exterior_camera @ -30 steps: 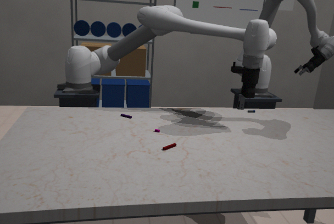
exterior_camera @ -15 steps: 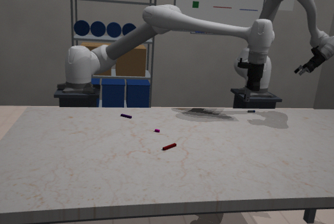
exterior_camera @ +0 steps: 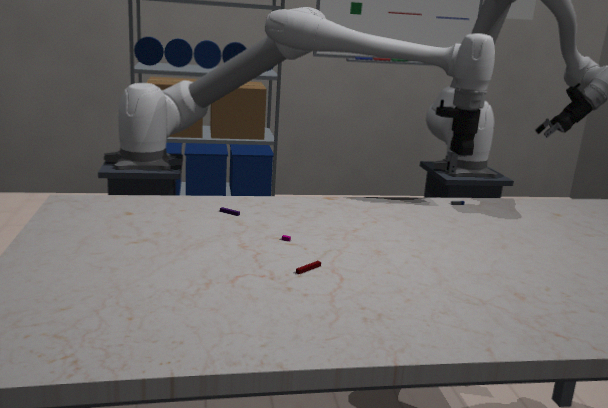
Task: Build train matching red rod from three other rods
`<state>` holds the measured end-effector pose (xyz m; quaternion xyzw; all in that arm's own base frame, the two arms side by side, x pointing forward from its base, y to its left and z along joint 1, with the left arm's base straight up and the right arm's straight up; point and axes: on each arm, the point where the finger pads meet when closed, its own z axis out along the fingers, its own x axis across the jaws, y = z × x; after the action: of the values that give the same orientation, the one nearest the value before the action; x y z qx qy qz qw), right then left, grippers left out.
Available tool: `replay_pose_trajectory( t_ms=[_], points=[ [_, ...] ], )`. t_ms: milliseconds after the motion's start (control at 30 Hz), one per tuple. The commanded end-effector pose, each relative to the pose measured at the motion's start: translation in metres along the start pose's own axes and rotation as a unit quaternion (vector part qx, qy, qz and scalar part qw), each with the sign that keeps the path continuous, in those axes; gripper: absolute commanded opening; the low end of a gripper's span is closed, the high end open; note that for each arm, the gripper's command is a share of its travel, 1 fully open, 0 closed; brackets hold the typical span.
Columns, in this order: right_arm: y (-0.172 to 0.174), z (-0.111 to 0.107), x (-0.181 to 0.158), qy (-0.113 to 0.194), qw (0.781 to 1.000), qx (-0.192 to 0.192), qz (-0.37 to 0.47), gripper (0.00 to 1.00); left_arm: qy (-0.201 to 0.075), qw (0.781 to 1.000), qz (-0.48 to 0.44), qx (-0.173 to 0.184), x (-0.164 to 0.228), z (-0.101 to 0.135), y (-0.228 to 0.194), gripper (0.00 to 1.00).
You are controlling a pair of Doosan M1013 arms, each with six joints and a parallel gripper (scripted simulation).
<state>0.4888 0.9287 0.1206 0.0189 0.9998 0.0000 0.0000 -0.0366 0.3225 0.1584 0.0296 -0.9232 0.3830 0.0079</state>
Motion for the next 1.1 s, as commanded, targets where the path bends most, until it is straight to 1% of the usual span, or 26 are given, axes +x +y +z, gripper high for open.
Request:
replay_pose_trajectory(
  t_ms=[0, 333, 567, 733, 1067],
  points=[
    [0.001, -0.002, 0.002, 0.0, 1.0, -0.001, 0.0, 0.24, 0.0, 1.0, 0.0, 0.0, 0.0, 0.0, 0.0, 1.0],
    [0.001, -0.002, 0.002, 0.0, 1.0, -0.001, 0.0, 0.24, 0.0, 1.0, 0.0, 0.0, 0.0, 0.0, 0.0, 1.0],
    [0.001, 0.004, 0.002, 0.0, 1.0, -0.001, 0.0, 0.24, 0.0, 1.0, 0.0, 0.0, 0.0, 0.0, 0.0, 1.0],
    [0.002, 0.019, 0.002, 0.0, 1.0, -0.001, 0.0, 0.24, 0.0, 1.0, 0.0, 0.0, 0.0, 0.0, 0.0, 1.0],
    [0.002, 0.062, 0.001, 0.0, 1.0, -0.001, 0.0, 0.24, 0.0, 1.0, 0.0, 0.0, 0.0, 0.0, 0.0, 1.0]
  ],
)
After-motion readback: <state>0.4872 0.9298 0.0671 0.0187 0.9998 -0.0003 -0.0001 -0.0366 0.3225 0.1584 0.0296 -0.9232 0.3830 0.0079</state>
